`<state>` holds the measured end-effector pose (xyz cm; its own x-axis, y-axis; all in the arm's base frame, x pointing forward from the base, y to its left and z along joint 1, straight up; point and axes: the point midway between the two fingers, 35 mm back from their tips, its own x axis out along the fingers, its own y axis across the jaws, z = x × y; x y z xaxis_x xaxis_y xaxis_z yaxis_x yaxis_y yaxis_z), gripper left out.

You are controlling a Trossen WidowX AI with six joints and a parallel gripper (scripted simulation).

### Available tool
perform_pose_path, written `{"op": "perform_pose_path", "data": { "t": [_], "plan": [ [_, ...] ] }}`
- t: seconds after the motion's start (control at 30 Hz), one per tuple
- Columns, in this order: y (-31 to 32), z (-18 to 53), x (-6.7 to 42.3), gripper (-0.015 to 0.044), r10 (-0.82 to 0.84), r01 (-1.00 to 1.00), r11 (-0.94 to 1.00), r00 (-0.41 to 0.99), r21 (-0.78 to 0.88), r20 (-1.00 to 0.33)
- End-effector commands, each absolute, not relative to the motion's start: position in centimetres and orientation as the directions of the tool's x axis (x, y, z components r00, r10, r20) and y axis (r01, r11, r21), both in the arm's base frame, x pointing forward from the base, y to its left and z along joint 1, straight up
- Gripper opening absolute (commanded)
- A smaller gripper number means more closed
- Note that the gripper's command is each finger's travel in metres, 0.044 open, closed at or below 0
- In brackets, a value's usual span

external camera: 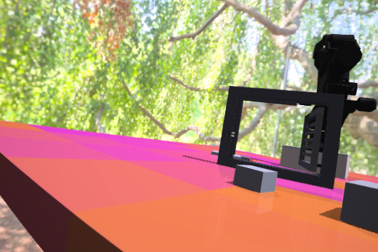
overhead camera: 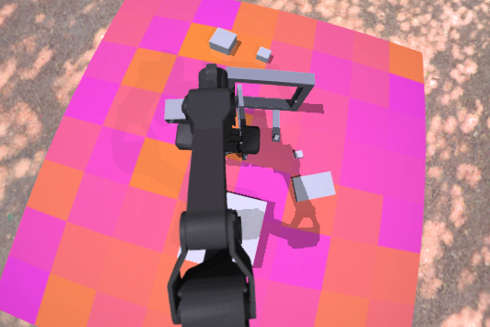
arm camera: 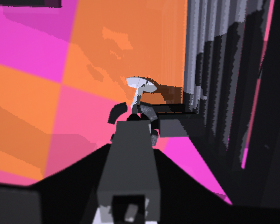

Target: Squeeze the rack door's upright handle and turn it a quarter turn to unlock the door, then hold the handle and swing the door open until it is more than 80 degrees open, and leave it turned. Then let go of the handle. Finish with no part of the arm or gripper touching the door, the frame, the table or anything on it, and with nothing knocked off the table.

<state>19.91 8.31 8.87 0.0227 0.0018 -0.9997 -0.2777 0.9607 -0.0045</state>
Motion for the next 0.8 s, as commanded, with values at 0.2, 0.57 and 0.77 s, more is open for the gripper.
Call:
{"op": "perform_pose_path", "data": {
  "t": [0.2, 0.57, 0.77],
  "plan": [
    [10.4, 8.9, 19.9, 0.0018, 0.005, -0.141, 0.99, 0.026, 0.001, -1.0],
    [10.9, 8.9, 19.8, 0.0018, 0.006, -0.11, 0.994, 0.026, 0.003, -1.0],
    [10.9, 8.9, 19.8, 0.0044, 0.006, -0.11, 0.994, 0.026, 0.003, -1.0]
  ]
}}
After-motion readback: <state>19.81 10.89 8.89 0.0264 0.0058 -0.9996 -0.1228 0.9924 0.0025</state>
